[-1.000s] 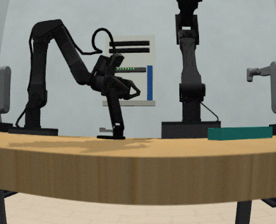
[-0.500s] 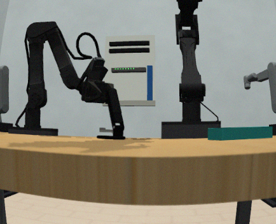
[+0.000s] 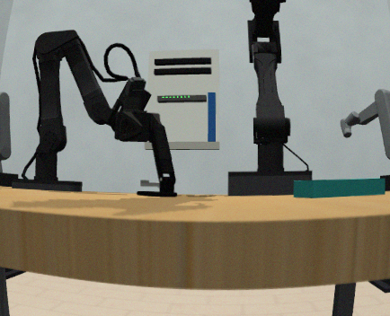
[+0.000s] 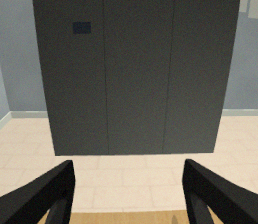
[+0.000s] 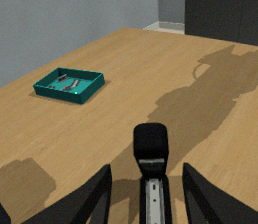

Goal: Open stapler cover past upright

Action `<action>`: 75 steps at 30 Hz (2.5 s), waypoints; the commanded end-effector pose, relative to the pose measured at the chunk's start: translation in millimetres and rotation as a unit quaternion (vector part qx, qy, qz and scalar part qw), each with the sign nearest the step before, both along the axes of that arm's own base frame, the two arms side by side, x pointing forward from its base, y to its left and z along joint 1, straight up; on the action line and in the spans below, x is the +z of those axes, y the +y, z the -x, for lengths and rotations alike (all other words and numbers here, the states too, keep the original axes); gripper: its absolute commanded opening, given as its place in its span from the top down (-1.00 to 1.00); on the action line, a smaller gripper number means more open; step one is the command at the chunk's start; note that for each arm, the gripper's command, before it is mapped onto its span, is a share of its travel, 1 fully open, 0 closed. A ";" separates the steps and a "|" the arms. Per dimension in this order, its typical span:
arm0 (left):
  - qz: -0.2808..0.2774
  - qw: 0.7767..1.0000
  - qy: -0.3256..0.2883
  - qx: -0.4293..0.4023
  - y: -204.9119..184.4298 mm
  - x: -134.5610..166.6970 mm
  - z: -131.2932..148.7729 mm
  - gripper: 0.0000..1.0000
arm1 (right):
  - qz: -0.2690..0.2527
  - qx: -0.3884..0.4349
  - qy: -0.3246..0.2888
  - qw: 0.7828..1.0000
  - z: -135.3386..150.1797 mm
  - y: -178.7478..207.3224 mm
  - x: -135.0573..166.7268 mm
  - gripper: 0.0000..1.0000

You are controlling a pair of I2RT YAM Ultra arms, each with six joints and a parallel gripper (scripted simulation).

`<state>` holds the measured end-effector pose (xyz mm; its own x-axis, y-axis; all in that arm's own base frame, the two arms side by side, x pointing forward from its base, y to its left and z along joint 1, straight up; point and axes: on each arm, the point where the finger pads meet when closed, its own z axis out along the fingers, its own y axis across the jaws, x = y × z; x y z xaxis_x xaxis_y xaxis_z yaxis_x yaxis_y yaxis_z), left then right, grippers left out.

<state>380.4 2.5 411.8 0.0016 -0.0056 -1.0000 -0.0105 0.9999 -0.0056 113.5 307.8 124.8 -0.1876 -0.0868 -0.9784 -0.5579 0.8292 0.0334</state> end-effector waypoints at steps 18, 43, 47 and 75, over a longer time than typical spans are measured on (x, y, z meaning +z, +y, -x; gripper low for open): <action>-0.003 1.000 -0.005 -0.003 0.1 -0.5 -0.5 -0.15 | 0.013 0.000 -0.005 1.000 -26.0 9.1 -15.1 0.00; -0.003 1.000 -0.005 -0.003 0.1 -0.5 -0.5 -0.15 | 0.012 -0.003 -0.005 1.000 -42.1 20.6 -17.5 0.00; -0.003 1.000 -0.005 -0.003 0.1 -0.5 -0.5 -0.15 | -0.010 0.004 -0.008 1.000 -43.1 27.2 -4.8 0.00; -0.003 1.000 -0.005 -0.003 0.1 -0.5 -0.5 -0.15 | 0.047 -0.023 0.046 0.998 -8.4 -7.9 4.6 0.00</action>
<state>380.4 2.5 411.8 0.0017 -0.0056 -1.0000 -0.0105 0.9999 -0.0056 125.5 313.3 146.4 -0.2690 -0.1231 -0.9552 -0.5414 0.8396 0.0442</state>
